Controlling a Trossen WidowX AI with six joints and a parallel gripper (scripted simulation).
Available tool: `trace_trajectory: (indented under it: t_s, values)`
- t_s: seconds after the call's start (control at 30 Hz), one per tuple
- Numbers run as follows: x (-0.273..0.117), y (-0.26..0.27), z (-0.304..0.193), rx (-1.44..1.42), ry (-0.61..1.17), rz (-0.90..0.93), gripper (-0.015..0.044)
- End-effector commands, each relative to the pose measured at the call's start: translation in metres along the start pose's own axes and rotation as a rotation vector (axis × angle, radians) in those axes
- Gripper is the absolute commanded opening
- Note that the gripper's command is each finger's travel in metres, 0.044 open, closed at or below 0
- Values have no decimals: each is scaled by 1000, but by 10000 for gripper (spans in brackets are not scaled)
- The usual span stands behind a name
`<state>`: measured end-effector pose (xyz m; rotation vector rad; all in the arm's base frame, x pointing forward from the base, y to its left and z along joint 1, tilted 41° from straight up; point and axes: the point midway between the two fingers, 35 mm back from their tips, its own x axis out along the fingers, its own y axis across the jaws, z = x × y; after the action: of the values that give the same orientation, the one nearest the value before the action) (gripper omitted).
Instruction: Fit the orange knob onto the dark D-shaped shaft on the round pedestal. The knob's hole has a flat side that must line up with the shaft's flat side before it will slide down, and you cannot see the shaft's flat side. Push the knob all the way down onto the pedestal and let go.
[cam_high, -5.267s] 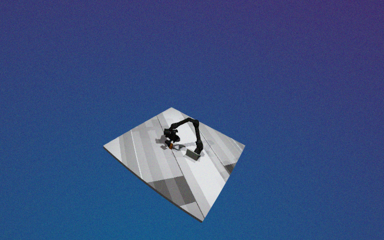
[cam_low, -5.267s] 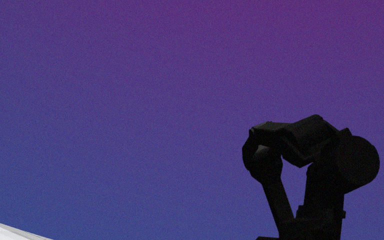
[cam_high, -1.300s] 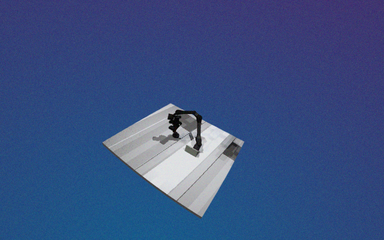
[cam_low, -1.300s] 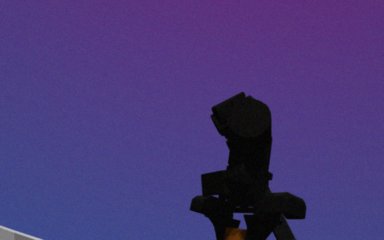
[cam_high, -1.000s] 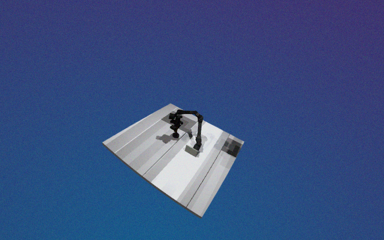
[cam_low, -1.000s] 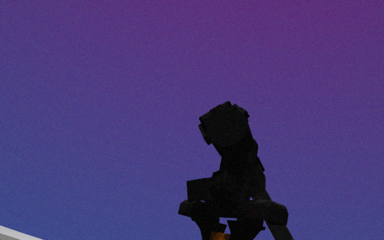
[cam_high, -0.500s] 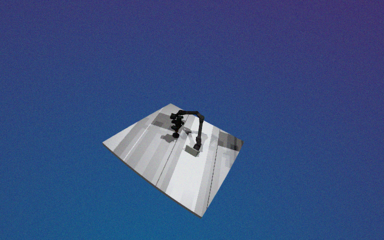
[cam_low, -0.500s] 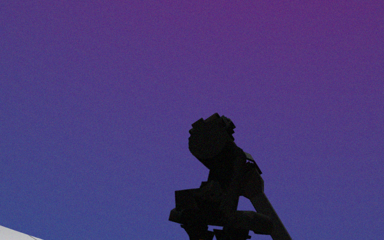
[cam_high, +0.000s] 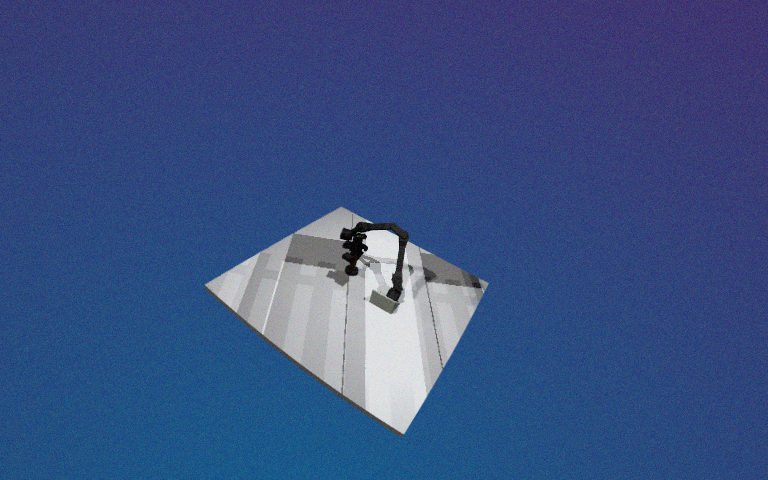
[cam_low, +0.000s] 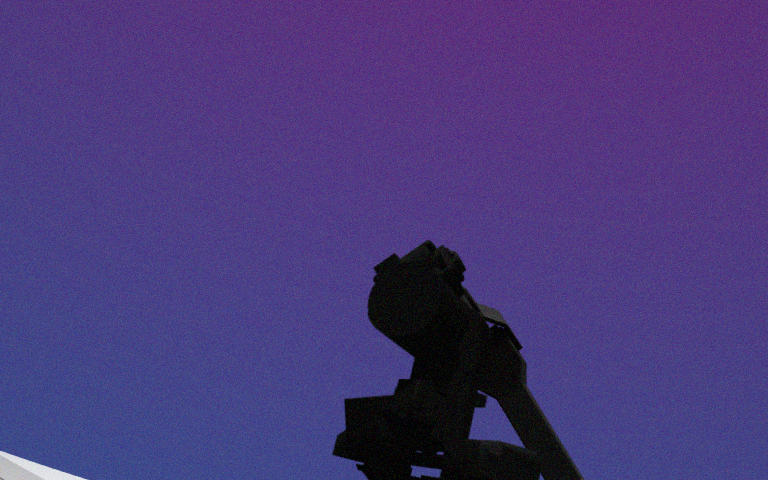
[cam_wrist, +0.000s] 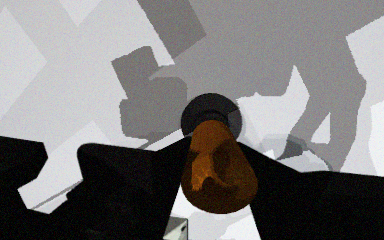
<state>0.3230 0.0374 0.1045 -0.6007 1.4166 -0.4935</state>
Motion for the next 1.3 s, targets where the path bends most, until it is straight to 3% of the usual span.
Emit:
trace_trajectory:
  t_s: [0.0, 0.6, 0.87, 1.27]
  values:
    - [-2, -3, 2, 0, -7, -2, 0]
    - [-2, -1, 0, 0, -7, -2, 0]
    - [0, 3, -2, -210, -7, -2, 0]
    - [0, 0, 0, -210, -7, -2, 0]
